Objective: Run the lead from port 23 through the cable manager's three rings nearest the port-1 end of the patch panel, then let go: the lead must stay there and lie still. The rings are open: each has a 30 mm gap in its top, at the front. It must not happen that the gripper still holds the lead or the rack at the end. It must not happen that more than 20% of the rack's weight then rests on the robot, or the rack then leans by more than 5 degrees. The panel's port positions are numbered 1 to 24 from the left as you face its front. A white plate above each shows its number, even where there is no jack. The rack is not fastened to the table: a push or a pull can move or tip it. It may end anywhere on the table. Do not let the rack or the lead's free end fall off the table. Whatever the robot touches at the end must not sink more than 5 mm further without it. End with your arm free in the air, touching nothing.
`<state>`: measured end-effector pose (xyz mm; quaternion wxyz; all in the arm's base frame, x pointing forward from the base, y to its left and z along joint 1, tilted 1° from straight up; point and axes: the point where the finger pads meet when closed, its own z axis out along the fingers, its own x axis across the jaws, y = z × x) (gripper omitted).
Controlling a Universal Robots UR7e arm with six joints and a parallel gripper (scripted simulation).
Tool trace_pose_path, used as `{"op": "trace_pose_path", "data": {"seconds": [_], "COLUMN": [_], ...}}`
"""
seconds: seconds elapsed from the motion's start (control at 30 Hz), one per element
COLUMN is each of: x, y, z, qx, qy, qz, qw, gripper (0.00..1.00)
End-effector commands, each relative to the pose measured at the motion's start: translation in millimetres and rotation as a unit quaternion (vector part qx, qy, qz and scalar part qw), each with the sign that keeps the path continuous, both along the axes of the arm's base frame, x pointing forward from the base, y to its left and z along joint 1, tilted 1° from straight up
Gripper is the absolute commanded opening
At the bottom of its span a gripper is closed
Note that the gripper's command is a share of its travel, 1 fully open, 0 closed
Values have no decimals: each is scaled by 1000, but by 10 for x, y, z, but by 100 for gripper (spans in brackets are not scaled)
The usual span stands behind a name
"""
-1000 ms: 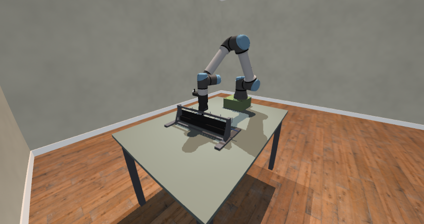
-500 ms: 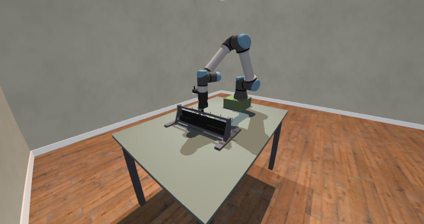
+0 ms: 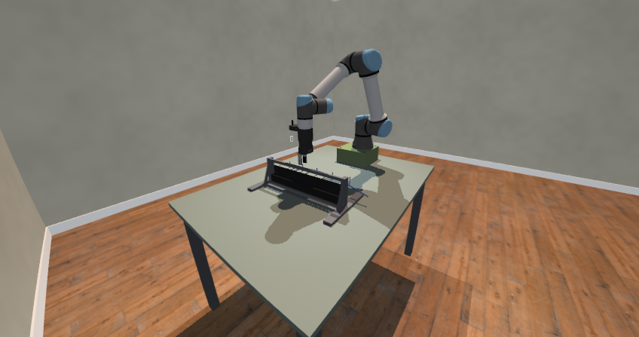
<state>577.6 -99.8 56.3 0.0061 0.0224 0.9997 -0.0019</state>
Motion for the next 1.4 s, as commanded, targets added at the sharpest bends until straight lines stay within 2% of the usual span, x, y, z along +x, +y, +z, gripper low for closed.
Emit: {"op": "trace_pose_path", "data": {"seconds": [0.0, 0.37, 0.4, 1.37], "x": [-1, -3, -3, -3], "y": [0, 1, 1, 1], "z": [110, 199, 199, 199], "qx": [0, 0, 0, 0], "qy": [0, 0, 0, 0], "qz": [0, 0, 0, 0], "qw": [1000, 1000, 1000, 1000], "gripper": [67, 67, 0, 0]}}
